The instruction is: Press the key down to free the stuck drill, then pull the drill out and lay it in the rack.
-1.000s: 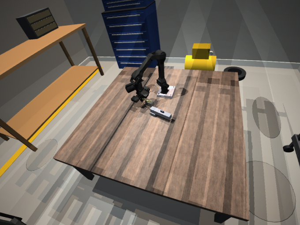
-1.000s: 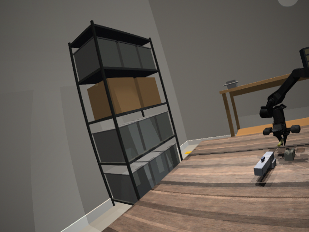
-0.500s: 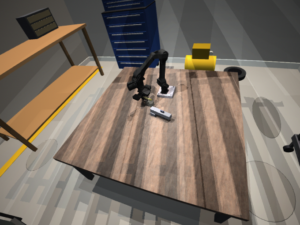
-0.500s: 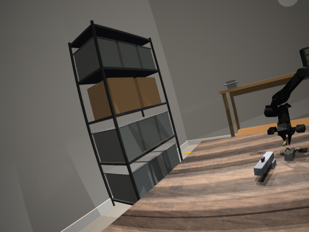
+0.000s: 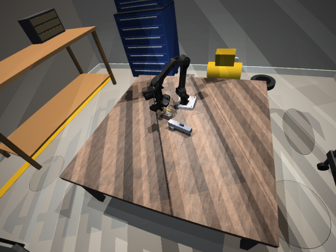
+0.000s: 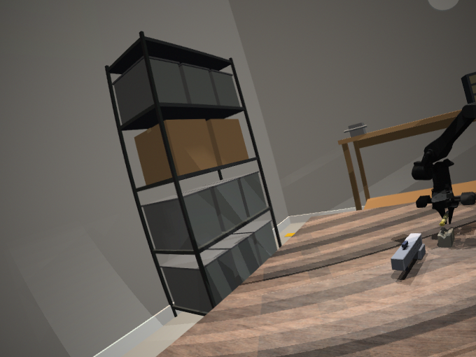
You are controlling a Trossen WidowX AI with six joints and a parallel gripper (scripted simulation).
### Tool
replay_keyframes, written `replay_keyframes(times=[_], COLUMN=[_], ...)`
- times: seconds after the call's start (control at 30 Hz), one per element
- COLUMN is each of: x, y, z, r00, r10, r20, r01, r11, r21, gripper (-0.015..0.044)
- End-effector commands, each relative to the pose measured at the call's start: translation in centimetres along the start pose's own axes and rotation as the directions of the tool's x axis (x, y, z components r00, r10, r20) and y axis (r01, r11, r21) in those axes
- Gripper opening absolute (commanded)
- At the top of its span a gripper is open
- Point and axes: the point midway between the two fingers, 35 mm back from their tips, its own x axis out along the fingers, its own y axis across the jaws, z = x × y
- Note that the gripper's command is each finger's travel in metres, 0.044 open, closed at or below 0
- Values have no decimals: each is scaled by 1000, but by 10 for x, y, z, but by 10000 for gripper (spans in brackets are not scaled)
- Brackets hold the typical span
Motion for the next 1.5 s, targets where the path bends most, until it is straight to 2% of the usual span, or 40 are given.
replay_keyframes(times=[0.0, 1.17, 1.47], x=[9, 44, 39], y=[0, 0, 0], z=[1, 1, 0], r00=[1000, 1000, 1000], r10=[-1, -1, -3], r20=[7, 7, -1], r01=[1, 1, 3], r11=[1000, 1000, 1000], r21=[-6, -6, -1], gripper=[0, 0, 236])
